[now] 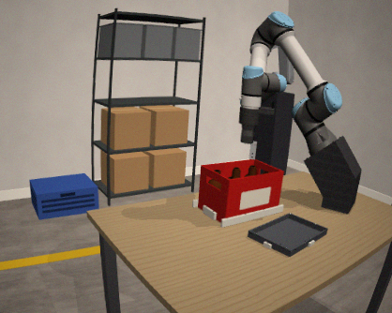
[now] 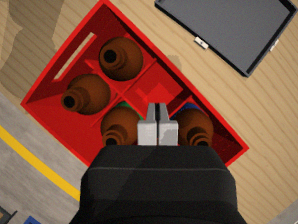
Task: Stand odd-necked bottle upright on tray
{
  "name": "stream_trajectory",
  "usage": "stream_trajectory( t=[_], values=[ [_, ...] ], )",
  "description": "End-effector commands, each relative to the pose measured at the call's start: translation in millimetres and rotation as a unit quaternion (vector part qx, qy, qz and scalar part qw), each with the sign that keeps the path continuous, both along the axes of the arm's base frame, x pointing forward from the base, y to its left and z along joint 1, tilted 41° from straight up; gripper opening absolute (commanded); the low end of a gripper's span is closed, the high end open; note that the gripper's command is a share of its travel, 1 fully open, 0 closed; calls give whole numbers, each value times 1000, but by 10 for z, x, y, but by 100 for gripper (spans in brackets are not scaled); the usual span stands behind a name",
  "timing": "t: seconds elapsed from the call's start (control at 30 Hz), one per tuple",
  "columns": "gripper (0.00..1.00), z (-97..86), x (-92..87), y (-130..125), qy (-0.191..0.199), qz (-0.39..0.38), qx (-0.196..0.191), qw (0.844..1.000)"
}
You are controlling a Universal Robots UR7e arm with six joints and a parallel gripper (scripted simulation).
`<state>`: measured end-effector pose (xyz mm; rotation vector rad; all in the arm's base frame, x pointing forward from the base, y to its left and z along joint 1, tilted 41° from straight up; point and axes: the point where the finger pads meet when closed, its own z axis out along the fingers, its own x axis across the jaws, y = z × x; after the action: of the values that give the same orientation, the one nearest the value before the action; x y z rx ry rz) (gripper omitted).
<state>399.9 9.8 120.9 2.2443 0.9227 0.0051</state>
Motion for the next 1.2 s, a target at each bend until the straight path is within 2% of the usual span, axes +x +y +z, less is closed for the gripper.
stream_trajectory(
  t=[0.0, 0.1, 0.23, 0.3, 0.57, 0.6, 1.17],
  values=[
    [0, 43, 52, -26, 0, 0, 0, 1000],
    [0, 230, 275, -168, 0, 0, 1, 1000],
    [0, 596, 644, -474, 0, 0, 1, 1000],
    [0, 719, 751, -584, -1, 0, 0, 1000],
    [0, 767, 790, -628, -1, 0, 0, 1000],
    [100, 767, 790, -628, -1, 0, 0, 1000],
    [100, 767, 790, -628, -1, 0, 0, 1000]
  ],
)
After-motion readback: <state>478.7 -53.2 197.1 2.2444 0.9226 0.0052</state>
